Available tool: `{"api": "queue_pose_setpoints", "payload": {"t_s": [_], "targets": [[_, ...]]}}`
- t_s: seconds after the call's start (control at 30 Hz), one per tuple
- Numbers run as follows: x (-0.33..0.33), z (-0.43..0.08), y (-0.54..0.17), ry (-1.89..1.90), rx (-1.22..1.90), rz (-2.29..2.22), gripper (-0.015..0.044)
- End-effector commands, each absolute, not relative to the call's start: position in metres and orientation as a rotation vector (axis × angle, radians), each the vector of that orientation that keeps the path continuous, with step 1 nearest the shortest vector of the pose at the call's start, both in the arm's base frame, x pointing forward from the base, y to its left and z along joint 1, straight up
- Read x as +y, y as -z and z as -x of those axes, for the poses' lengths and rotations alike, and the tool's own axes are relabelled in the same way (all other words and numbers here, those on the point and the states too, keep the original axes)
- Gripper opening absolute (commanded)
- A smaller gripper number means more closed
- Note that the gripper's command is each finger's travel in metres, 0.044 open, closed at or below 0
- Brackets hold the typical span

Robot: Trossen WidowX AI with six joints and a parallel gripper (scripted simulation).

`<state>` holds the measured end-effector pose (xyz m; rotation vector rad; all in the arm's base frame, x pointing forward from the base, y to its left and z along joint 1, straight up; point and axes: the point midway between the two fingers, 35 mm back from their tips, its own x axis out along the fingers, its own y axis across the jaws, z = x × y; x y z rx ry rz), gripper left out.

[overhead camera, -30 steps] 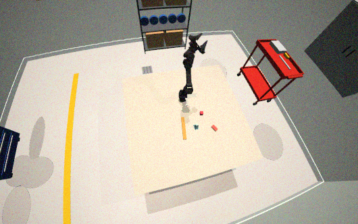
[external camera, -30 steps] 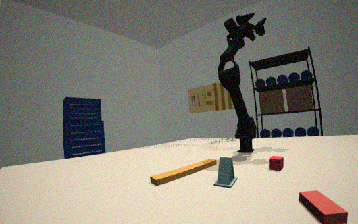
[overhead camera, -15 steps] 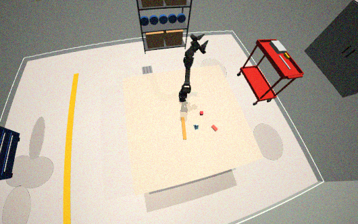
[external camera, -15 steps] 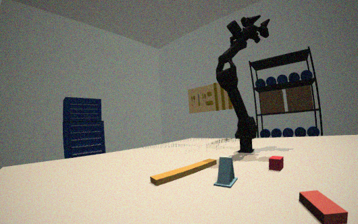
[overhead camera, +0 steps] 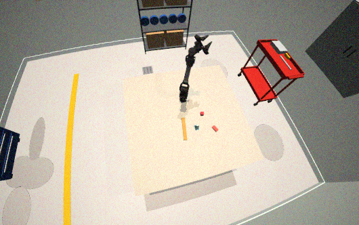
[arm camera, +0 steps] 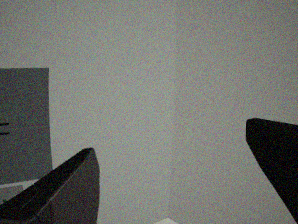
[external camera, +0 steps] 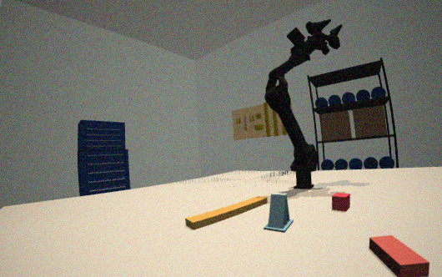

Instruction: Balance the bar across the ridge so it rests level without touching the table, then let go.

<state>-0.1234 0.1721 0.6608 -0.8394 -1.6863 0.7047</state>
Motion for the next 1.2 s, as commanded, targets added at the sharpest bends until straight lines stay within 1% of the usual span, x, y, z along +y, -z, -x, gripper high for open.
{"api": "queue_pose_setpoints", "payload": {"t_s": [0.0,0.3,0.63,1.17], "targets": [[0.185,0.128,-0.654,-0.710,-1.679,0.868,0.0315],[0.215,0.126,-0.637,-0.724,-1.637,0.949,0.0315],[0.239,0.113,-0.625,-0.736,-1.582,0.989,0.0315],[0.283,0.075,-0.596,-0.715,-1.450,1.173,0.0315]]}}
